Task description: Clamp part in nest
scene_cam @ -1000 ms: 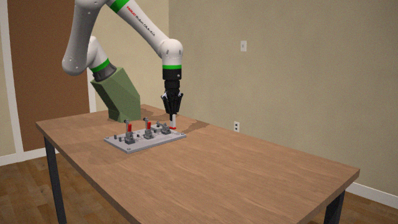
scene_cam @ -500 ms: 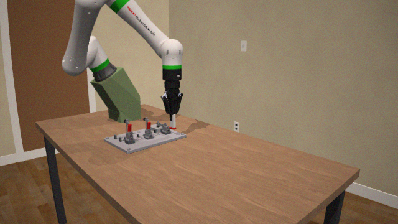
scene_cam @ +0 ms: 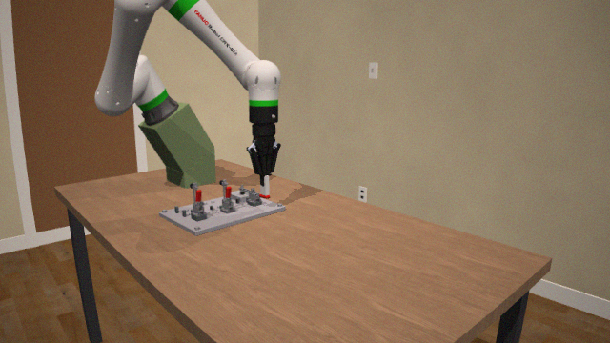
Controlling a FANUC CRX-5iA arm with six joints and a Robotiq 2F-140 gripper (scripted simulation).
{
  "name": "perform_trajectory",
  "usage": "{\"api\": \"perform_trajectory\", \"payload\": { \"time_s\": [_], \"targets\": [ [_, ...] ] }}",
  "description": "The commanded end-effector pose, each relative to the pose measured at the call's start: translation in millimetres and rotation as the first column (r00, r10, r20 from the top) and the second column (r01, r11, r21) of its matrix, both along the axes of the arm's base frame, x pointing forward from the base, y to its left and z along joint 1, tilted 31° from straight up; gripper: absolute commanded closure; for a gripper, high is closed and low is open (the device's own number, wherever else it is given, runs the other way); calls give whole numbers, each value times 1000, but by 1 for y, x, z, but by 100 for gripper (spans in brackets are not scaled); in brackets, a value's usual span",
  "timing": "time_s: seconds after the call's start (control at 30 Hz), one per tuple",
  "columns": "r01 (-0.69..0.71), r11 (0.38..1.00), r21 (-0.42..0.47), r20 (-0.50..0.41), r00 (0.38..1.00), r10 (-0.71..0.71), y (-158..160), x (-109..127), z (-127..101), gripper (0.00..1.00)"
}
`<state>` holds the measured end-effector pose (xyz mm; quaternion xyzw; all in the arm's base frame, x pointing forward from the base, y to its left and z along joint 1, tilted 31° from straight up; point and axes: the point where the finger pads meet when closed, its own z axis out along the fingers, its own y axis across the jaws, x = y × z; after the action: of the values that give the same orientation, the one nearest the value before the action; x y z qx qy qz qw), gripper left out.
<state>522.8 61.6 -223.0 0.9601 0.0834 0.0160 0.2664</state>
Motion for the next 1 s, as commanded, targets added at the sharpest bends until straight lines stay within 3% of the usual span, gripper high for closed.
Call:
{"api": "perform_trajectory", "payload": {
  "time_s": [0.0,0.97],
  "targets": [
    [0,1000,0,0,1000,0,0,0,0,100],
    [0,1000,0,0,1000,0,-2,0,-3,100]
  ]
}}
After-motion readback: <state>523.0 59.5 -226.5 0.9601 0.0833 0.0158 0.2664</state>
